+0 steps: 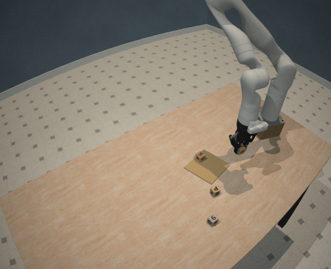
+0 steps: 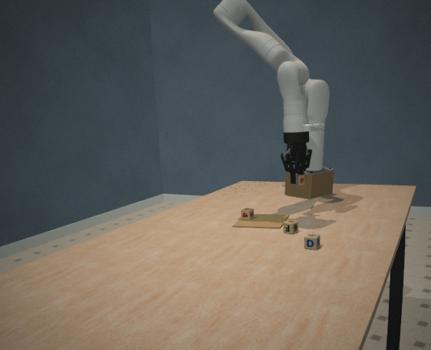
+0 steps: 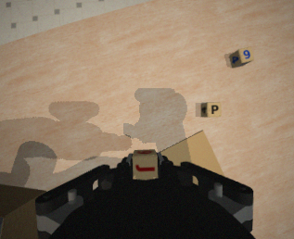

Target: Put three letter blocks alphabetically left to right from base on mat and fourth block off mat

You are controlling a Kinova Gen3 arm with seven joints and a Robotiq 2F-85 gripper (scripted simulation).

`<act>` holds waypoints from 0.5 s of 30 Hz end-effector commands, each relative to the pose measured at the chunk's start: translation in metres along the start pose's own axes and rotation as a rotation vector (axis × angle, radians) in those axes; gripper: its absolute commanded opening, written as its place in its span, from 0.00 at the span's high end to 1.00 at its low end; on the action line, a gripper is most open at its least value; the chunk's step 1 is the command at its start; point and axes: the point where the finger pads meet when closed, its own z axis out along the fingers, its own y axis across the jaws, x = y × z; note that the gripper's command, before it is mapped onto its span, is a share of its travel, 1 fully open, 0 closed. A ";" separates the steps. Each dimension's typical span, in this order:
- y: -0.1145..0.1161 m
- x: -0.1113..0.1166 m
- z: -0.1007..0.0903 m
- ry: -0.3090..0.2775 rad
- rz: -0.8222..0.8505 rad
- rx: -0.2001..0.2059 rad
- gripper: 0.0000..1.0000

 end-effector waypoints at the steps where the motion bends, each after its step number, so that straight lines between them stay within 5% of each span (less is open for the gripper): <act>1: 0.014 -0.002 -0.001 0.000 -0.023 -0.002 0.74; 15: 0.080 -0.016 -0.004 -0.001 -0.173 -0.004 0.74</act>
